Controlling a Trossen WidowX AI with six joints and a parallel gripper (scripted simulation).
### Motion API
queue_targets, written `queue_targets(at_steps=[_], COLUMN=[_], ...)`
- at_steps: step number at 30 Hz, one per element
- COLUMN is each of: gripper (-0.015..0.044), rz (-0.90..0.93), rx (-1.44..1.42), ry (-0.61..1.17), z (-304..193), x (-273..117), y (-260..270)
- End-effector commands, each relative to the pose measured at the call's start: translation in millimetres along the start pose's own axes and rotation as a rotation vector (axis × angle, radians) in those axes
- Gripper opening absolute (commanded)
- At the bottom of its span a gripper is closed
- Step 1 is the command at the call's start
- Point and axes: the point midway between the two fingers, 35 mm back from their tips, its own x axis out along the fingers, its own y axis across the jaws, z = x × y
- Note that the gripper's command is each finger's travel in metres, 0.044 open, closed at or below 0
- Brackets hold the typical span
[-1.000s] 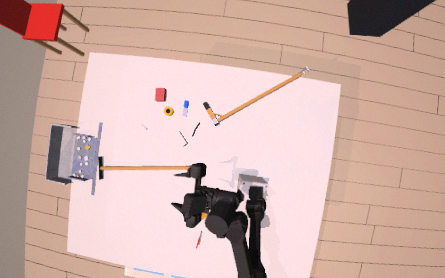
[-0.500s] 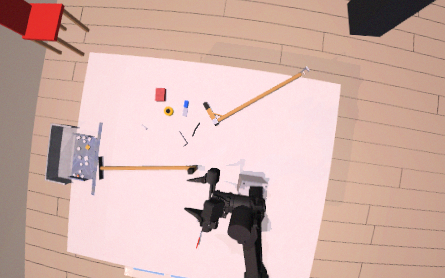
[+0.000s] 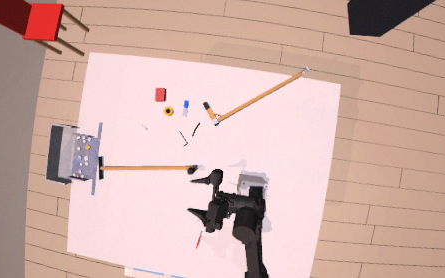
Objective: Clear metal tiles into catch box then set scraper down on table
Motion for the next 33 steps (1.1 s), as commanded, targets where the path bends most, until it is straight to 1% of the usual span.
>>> queue_targets(at_steps=[1, 19, 24, 33], gripper=[0.0440, 0.0440, 0.0440, 0.0440], rz=[0.004, 0.003, -0.032, -0.027], rx=[0.010, 0.009, -0.001, 0.014], ry=[0.002, 0.003, 0.010, 0.064], z=[-2.8, -2.9, -6.5, -0.2], x=[-0.2, 0.3, 12.8, 37.9], y=[0.1, -0.4, -11.6, -19.4])
